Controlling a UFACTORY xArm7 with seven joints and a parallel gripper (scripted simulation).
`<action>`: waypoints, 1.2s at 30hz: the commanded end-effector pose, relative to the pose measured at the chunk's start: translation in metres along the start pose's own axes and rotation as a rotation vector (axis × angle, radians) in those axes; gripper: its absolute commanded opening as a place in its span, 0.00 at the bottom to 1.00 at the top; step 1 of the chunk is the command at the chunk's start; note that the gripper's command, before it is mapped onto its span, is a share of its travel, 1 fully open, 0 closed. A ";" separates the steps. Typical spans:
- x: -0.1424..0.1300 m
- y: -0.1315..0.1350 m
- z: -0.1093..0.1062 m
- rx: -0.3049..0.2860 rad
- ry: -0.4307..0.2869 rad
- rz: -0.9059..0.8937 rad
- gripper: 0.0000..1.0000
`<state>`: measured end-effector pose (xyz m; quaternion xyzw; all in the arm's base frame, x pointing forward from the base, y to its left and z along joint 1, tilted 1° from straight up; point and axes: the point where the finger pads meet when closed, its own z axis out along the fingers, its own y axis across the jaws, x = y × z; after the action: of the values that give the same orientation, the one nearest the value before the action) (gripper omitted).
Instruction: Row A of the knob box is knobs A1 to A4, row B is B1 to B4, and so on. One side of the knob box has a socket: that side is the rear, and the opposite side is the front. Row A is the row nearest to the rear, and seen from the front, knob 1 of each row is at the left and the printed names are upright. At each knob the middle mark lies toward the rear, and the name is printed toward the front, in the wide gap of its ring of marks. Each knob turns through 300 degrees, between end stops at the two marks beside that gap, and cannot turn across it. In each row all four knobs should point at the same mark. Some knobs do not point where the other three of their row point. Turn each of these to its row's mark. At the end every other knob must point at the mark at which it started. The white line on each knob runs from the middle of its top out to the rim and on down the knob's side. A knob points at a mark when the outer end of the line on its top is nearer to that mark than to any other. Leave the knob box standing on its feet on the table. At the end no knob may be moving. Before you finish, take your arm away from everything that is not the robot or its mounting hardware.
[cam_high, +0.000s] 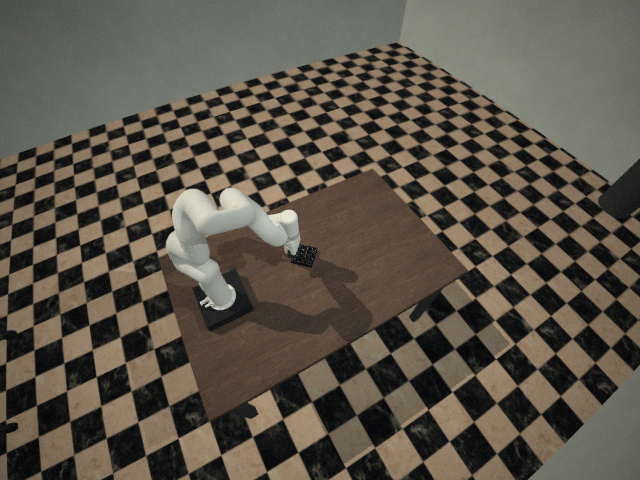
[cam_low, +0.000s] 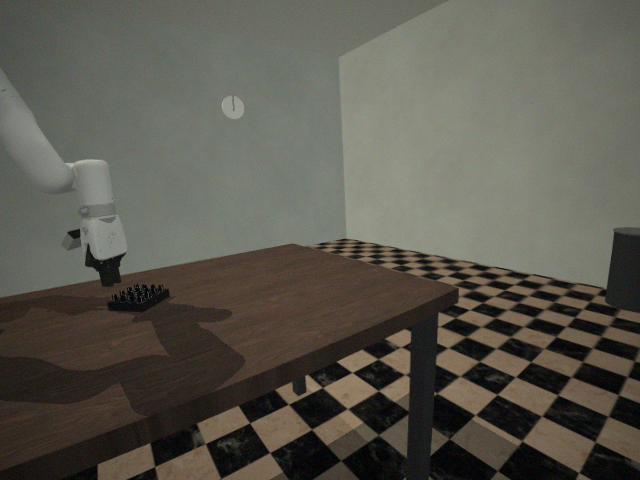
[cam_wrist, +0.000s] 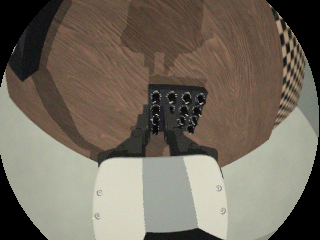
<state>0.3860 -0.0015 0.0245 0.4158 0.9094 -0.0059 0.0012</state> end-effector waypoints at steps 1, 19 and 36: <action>-0.001 0.001 -0.001 -0.003 -0.002 0.000 0.19; -0.001 0.001 -0.031 -0.004 -0.002 0.000 1.00; -0.001 0.001 -0.113 -0.004 -0.003 0.000 1.00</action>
<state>0.3865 -0.0006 0.1294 0.4160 0.9093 -0.0059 0.0014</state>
